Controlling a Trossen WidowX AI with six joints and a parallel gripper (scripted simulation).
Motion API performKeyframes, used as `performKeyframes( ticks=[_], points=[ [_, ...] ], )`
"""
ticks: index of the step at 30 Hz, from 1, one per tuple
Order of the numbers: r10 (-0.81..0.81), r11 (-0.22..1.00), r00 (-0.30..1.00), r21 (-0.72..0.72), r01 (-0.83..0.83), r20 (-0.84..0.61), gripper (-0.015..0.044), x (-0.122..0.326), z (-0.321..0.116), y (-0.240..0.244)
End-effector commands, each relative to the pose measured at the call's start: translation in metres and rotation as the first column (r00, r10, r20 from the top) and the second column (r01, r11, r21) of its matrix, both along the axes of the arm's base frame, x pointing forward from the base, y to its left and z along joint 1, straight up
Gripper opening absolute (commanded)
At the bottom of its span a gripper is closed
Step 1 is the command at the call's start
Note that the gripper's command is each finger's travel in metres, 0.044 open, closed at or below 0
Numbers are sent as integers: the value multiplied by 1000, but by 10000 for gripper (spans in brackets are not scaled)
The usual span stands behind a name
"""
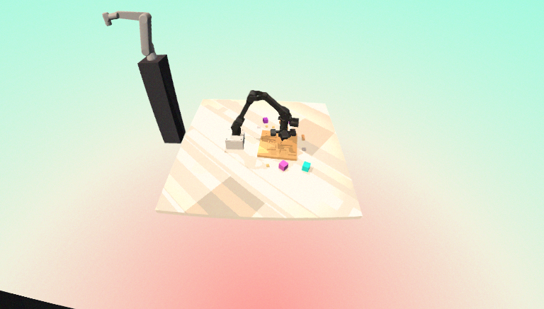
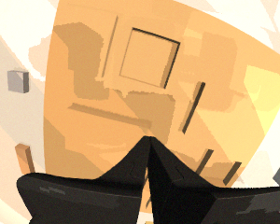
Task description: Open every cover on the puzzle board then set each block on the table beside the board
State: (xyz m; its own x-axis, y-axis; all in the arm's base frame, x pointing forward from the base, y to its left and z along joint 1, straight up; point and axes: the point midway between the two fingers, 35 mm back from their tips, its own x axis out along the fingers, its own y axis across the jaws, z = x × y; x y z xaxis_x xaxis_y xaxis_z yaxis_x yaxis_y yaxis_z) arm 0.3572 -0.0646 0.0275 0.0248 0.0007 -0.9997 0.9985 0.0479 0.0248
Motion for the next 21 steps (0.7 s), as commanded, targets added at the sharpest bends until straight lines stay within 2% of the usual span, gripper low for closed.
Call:
performKeyframes(
  ticks=[1, 5, 10, 21],
  points=[
    [-607, 794, 795, 20, 607, -2, 0, 13, 3, 57],
    [-776, 630, 630, 26, 776, -9, 0, 14, 3, 79],
    [-908, 418, 419, 30, 908, -18, 0, 13, 3, 100],
    [-906, 422, 423, 30, 906, -18, 0, 12, 3, 103]
  ],
)
